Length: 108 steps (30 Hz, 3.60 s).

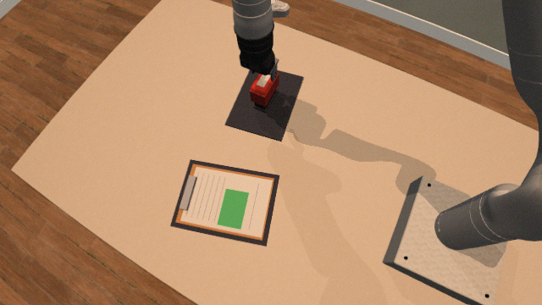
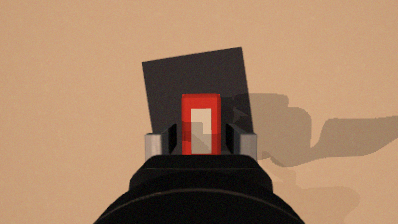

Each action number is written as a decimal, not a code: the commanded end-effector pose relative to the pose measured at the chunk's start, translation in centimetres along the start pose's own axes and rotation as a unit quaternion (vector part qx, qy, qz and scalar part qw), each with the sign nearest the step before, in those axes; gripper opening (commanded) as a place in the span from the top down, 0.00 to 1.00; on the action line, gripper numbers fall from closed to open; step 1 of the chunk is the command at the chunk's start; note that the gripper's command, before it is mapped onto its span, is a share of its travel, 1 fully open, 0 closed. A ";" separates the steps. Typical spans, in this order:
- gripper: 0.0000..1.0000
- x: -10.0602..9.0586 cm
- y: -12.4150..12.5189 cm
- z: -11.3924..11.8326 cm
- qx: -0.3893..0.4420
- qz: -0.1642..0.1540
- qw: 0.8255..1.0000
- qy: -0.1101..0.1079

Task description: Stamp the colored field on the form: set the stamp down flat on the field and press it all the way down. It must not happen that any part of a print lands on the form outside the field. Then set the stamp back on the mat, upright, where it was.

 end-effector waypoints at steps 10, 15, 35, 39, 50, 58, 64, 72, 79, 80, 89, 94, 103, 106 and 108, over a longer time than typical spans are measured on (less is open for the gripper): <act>0.00 0.0 0.0 -0.1 0.000 0.000 1.000 0.001; 0.00 0.0 0.0 -0.1 0.000 0.000 1.000 0.001; 0.00 0.2 0.0 -0.1 0.000 0.000 1.000 0.001; 0.00 0.2 0.0 -0.1 0.000 0.000 1.000 0.001; 0.00 0.3 0.0 -0.1 0.000 0.000 1.000 0.001; 0.00 0.4 0.0 -0.1 0.000 0.000 1.000 0.001; 0.00 0.5 0.0 -0.1 0.000 0.000 1.000 0.001; 0.00 0.6 0.0 -0.1 0.000 0.000 1.000 0.001; 0.00 0.7 0.0 -0.1 0.000 0.000 1.000 0.001; 0.00 0.7 0.0 -0.1 0.000 0.000 1.000 0.001; 0.00 0.8 0.0 -0.1 0.000 0.000 1.000 0.001; 0.00 0.9 0.0 -0.1 0.000 0.000 1.000 0.001; 0.00 1.0 0.0 -0.1 0.000 0.000 1.000 0.001; 0.00 1.1 0.0 -0.1 0.000 0.000 1.000 0.001; 0.00 1.1 0.0 -0.1 0.000 0.000 1.000 0.001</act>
Point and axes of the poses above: the point where the finger pads meet when closed, its own x axis out along the fingers, its own z axis across the jaws, y = z × x, the point moved 6 cm from there along -x, back along the fingers, and after that the axes turned 4 degrees about x, right-handed, at the moved point
